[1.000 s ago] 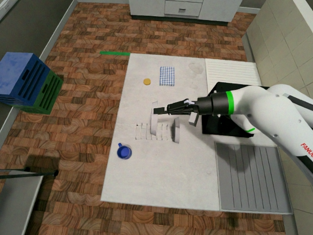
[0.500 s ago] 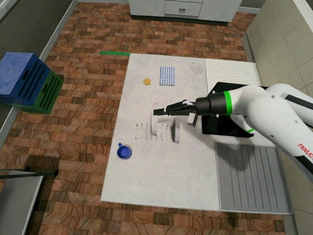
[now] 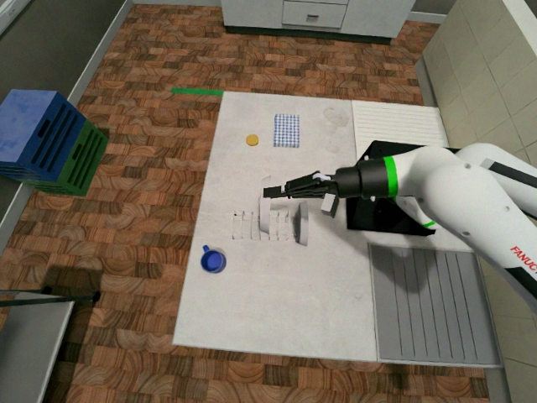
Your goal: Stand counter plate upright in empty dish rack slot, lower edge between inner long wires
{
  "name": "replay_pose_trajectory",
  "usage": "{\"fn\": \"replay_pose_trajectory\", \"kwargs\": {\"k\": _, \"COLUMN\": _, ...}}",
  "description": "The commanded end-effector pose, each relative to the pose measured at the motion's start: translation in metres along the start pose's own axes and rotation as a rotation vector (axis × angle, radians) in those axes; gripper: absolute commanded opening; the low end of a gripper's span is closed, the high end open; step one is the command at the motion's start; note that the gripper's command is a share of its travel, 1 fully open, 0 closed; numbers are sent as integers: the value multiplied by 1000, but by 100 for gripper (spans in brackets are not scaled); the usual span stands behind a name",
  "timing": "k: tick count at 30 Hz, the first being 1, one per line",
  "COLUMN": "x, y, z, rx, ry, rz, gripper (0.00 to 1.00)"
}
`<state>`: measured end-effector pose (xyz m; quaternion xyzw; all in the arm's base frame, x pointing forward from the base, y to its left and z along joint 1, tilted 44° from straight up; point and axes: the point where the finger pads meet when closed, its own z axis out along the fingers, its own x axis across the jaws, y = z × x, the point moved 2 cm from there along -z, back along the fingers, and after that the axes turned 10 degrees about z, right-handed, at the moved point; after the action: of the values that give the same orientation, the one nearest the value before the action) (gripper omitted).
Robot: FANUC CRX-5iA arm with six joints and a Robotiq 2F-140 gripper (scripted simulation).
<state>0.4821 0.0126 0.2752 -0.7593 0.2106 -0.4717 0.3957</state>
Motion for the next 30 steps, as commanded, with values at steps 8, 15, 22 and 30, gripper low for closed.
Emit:
{"fn": "replay_pose_trajectory", "kwargs": {"k": 8, "x": -5, "y": 1, "z": 2, "rx": 0, "ry": 1, "rz": -1, "gripper": 10}}
{"fn": "replay_pose_trajectory", "kwargs": {"k": 15, "x": -14, "y": 3, "z": 6, "rx": 0, "ry": 1, "rz": -1, "gripper": 10}}
{"fn": "replay_pose_trajectory", "kwargs": {"k": 22, "x": -20, "y": 4, "z": 9, "rx": 0, "ry": 0, "rz": -1, "gripper": 10}}
{"fn": "replay_pose_trajectory", "kwargs": {"k": 30, "x": -26, "y": 5, "z": 11, "rx": 0, "ry": 0, "rz": -1, "gripper": 10}}
